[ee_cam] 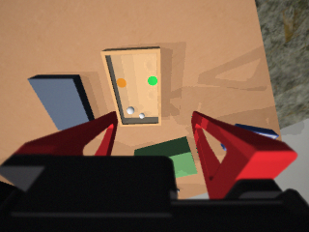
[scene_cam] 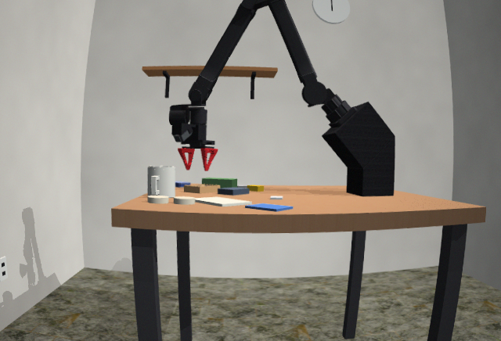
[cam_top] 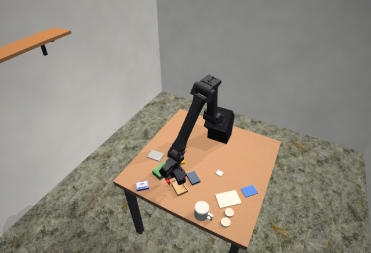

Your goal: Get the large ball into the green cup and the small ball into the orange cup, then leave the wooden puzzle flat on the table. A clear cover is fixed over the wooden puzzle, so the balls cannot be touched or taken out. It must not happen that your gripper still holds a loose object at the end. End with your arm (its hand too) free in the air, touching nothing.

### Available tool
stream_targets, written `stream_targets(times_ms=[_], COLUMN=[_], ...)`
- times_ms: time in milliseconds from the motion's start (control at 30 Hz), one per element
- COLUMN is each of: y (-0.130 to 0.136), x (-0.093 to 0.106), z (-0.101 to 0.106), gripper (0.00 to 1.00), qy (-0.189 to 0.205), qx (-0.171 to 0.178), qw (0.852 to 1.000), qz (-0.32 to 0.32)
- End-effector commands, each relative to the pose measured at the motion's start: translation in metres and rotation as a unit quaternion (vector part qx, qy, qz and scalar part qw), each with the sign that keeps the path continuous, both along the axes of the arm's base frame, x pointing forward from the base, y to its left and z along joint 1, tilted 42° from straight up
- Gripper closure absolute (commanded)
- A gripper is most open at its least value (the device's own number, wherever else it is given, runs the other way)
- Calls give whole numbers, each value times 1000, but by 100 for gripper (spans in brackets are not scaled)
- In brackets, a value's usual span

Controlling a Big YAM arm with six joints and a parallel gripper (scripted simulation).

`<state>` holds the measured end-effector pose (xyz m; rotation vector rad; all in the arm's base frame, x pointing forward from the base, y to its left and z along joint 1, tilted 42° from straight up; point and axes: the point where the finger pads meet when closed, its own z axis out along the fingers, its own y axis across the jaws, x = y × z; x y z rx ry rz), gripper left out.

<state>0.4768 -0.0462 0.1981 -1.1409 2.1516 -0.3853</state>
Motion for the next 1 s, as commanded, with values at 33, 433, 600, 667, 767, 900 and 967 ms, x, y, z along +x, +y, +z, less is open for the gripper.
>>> stream_targets(times_ms=[33,433,600,667,767,900,967], y=[-7,-7,-7,-7,-7,-5,1], x=[-6,-6,-6,-6,-6,-8,-7], z=[15,15,15,15,15,12,12], gripper=[16,16,16,16,16,16,16], qy=[-11,-11,-11,-11,-11,-9,-13], qx=[-3,-3,-3,-3,-3,-8,-15], qw=[1000,1000,1000,1000,1000,1000,1000], qz=[-4,-4,-4,-4,-4,1,13])
